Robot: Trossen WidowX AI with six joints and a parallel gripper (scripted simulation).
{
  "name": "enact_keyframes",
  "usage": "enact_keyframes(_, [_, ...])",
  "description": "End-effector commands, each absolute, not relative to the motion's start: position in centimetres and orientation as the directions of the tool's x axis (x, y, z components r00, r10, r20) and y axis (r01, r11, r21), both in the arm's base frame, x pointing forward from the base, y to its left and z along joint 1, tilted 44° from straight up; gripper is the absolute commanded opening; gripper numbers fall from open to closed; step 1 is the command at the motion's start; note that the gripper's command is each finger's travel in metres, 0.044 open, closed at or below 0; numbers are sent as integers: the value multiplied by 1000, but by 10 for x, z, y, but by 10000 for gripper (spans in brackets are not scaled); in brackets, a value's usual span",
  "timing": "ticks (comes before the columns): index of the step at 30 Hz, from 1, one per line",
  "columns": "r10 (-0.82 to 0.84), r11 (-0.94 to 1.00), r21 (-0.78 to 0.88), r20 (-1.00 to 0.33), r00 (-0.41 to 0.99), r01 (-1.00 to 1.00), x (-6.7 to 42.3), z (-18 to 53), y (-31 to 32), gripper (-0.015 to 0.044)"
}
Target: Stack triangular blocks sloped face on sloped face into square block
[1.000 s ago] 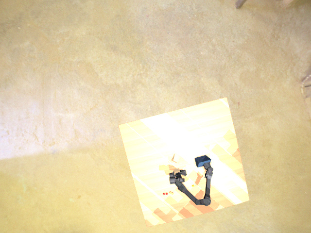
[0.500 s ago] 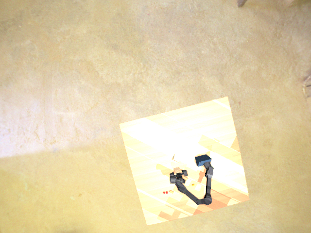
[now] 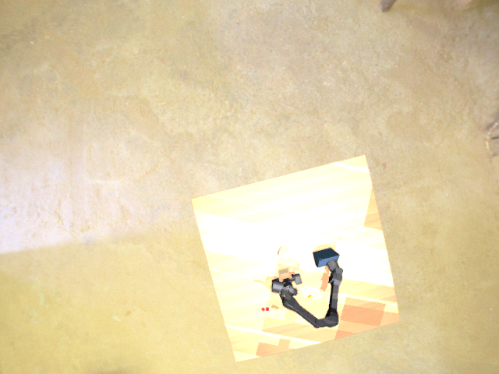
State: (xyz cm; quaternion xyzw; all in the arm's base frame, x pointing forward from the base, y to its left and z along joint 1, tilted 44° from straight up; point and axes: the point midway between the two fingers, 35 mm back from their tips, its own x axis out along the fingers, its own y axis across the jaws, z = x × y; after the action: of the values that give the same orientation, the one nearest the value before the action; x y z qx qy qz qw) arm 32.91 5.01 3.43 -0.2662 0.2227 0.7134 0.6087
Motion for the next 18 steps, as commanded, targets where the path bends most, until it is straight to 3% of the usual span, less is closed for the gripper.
enact_keyframes(1, [843,-152,25,-519,-143,-988,330,24,25,440])
enact_keyframes(5, [922,-110,17,-373,-108,-994,334,20,1,440])
enact_keyframes(18, [924,-107,14,-368,-105,-994,335,16,8,440])
